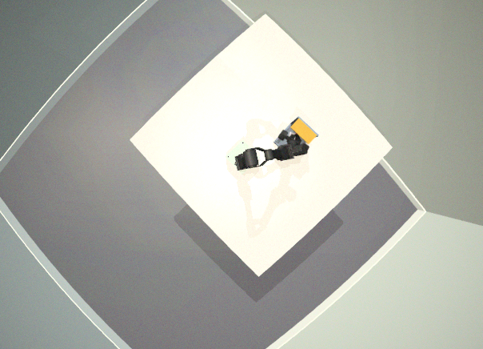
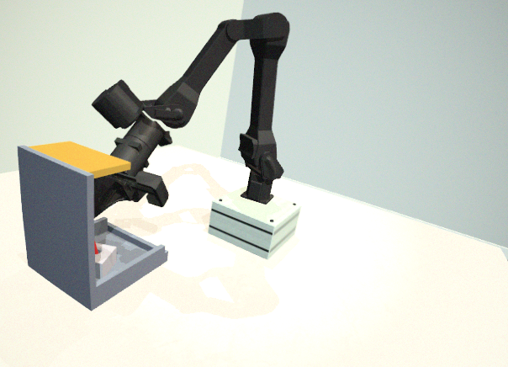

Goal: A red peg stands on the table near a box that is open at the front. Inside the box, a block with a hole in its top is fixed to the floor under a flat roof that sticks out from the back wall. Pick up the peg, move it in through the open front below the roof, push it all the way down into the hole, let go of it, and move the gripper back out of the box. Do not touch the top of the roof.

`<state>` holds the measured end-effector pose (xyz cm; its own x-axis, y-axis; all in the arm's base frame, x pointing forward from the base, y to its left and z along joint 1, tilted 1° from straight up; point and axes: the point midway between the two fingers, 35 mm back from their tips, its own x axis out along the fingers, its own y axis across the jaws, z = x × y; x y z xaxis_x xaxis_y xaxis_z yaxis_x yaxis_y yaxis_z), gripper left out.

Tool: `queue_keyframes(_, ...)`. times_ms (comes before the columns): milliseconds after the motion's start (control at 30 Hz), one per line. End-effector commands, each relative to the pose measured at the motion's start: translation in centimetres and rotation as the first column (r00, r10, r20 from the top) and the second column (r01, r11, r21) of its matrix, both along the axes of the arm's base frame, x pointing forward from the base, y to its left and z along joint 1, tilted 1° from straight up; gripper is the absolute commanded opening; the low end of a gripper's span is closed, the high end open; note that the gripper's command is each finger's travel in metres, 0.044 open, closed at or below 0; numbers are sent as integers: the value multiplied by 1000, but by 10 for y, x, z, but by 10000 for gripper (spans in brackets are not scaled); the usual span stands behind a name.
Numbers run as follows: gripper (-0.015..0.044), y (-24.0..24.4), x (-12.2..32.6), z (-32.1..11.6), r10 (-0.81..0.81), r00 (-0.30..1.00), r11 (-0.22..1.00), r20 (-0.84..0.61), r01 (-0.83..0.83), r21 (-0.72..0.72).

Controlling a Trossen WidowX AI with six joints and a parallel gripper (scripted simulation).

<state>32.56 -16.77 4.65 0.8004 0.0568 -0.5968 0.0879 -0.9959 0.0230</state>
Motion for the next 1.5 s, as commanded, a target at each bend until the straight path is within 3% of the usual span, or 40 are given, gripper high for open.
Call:
queue_keyframes(0,0,3,-6,-11,-5,999,1000,-33,5,15)
queue_keyframes(33,0,3,-6,-10,-5,999,1000,-33,5,15)
queue_keyframes(300,210,7,-11,-2,-5,999,1000,-33,5,15)
queue_keyframes(633,220,10,-45,-1,-5,999,1000,-37,5,15)
queue_keyframes(900,430,7,-68,11,-2,999,1000,-49,3,12)
queue_keyframes(1467,440,15,-126,42,-5,999,1000,-46,5,15)
